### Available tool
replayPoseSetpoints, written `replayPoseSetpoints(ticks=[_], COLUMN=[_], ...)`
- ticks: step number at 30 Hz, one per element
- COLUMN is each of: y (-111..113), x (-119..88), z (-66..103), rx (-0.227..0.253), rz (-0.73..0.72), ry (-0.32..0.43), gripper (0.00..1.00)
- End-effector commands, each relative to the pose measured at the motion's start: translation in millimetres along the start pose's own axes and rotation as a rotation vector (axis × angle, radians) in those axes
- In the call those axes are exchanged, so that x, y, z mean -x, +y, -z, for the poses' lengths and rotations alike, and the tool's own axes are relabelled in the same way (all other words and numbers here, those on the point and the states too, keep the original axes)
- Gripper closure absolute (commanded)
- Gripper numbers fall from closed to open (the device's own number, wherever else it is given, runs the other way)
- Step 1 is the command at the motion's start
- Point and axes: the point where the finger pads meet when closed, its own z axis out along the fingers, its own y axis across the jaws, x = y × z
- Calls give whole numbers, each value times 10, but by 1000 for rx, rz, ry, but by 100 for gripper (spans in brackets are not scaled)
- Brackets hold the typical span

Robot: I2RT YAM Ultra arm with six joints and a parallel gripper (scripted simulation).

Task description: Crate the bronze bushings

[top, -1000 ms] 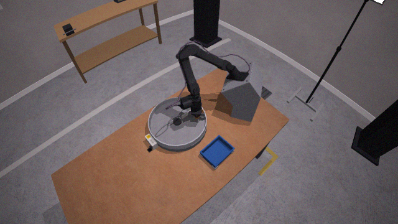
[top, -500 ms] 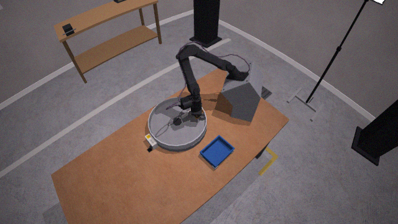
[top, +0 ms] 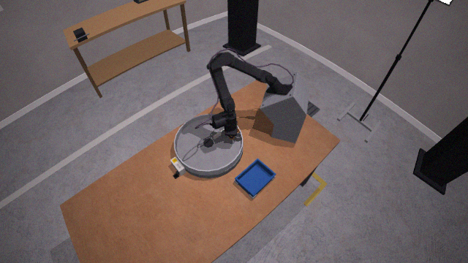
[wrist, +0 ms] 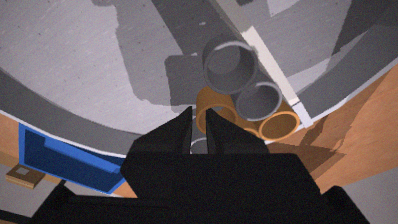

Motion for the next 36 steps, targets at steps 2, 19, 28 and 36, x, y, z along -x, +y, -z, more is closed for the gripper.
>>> replayPoseSetpoints(ticks=[2, 19, 28, 36], y=[98, 73, 50, 50], x=[93, 94, 95, 95], z=[53, 49, 39, 39], rx=[24, 14, 9, 9], rz=[3, 4, 1, 1], ry=[-28, -28, -26, -26], gripper=[85, 100, 100, 100])
